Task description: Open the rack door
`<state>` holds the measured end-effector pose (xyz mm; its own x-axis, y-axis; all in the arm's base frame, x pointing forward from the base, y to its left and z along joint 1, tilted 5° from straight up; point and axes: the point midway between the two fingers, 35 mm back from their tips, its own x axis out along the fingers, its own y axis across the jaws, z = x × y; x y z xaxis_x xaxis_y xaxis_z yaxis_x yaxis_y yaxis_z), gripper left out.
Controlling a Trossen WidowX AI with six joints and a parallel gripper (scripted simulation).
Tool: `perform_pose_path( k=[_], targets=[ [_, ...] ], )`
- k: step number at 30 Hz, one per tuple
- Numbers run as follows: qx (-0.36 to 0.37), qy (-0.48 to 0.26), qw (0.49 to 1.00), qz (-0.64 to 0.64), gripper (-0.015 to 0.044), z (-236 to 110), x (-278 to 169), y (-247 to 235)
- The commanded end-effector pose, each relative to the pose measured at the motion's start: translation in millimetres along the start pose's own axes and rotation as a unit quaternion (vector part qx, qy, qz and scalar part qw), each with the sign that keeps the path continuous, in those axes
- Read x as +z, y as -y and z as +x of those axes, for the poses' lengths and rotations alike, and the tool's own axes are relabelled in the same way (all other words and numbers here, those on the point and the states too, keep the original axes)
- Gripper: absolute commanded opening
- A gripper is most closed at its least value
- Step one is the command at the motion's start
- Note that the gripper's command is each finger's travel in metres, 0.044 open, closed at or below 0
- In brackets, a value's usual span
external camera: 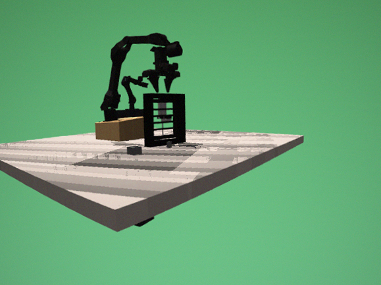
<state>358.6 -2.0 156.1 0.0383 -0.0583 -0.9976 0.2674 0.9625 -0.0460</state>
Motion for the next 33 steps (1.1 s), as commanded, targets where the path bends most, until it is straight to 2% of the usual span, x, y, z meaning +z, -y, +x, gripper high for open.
perform_pose_path(
  k=[1,33],
  targets=[
    [-0.011,-0.026,1.000,0.005,0.0292,1.7,-2.3,1.0],
    [-0.011,-0.026,1.000,0.004,0.0292,46.8,-2.5,1.2]
  ],
)
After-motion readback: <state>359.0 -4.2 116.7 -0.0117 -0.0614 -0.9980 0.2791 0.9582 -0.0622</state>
